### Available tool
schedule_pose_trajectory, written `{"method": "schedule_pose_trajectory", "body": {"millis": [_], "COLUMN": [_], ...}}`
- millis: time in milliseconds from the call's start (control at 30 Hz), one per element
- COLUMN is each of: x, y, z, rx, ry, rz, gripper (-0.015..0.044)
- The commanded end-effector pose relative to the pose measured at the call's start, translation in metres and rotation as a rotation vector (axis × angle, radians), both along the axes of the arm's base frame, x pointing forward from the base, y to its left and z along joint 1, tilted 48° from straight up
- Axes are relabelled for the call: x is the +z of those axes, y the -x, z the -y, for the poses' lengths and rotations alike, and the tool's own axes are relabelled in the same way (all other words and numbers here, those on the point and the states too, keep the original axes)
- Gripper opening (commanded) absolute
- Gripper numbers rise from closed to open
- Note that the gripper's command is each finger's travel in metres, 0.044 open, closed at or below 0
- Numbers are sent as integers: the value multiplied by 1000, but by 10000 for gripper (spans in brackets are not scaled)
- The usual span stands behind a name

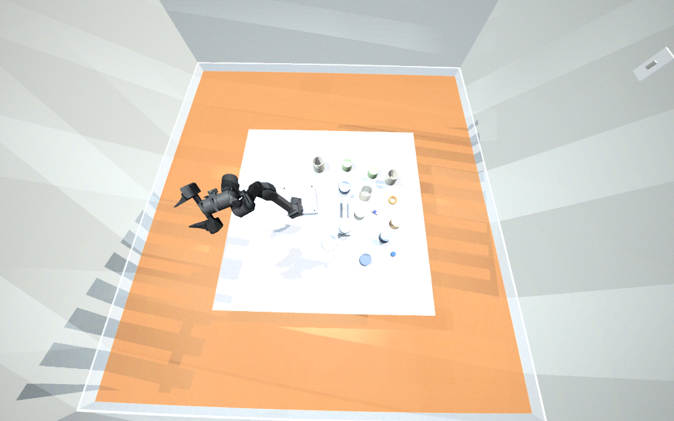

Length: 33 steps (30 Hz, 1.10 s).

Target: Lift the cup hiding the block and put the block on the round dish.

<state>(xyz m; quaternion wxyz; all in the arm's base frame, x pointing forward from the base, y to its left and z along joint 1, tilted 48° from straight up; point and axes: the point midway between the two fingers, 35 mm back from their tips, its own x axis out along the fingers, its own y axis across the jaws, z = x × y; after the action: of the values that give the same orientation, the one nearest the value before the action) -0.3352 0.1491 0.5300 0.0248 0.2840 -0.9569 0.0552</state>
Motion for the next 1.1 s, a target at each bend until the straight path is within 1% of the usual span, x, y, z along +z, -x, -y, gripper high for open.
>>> {"method": "schedule_pose_trajectory", "body": {"millis": [0,33,167,333,633,967,1067], "x": [0,1,5,17,56,95,106], "y": [0,0,1,-2,-30,-94,-105], "z": [0,-1,-3,11,86,171,177], "rx": [-1,-6,-39,-37,70,181,172], "ry": [-2,-7,-48,-106,-232,-324,-290], "rz": [-2,-8,-57,-127,-323,-596,-633], "gripper": [426,440,440,440,440,440,440]}}
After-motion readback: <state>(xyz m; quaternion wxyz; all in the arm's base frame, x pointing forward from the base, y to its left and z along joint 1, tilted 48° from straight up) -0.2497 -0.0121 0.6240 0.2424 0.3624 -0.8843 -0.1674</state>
